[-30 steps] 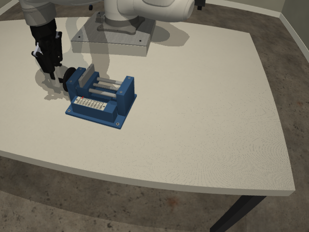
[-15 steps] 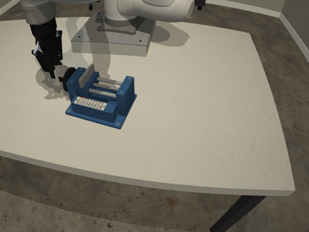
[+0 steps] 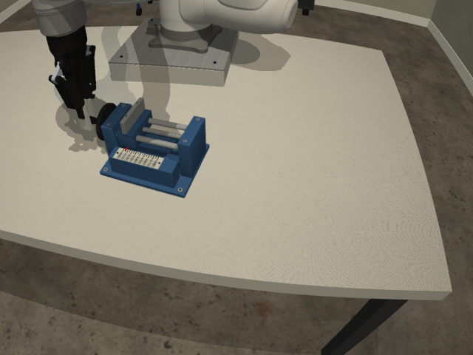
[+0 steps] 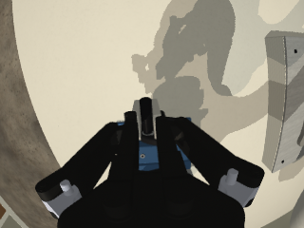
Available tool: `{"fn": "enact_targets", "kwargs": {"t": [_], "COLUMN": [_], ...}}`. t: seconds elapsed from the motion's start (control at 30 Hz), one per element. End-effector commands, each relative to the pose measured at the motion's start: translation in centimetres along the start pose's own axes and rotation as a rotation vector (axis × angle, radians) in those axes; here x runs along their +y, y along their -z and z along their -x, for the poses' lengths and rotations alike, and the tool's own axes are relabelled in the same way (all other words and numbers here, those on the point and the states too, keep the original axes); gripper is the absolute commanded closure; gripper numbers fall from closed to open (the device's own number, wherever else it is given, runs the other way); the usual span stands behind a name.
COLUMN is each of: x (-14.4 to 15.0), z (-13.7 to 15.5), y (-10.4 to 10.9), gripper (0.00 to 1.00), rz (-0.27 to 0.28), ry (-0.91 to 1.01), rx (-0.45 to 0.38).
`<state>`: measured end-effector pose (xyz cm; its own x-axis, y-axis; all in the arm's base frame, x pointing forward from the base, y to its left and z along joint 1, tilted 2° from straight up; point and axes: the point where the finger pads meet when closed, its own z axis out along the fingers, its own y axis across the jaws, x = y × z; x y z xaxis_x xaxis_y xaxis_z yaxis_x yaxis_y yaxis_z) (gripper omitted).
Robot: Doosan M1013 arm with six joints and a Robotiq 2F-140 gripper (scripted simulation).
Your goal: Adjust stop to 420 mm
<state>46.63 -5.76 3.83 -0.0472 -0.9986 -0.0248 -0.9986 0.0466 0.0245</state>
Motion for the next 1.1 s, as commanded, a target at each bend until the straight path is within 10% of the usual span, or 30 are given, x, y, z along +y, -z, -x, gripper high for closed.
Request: {"fn": "enact_targets", "kwargs": {"t": [0.0, 1.07], "x": [0.29, 0.5], "z": [-0.05, -0.05], "y": [0.25, 0.43], "gripper": [0.96, 0.96], "rz": [0.002, 0.002], "ry": [0.0, 0.0], "rx": [0.001, 0.001]}}
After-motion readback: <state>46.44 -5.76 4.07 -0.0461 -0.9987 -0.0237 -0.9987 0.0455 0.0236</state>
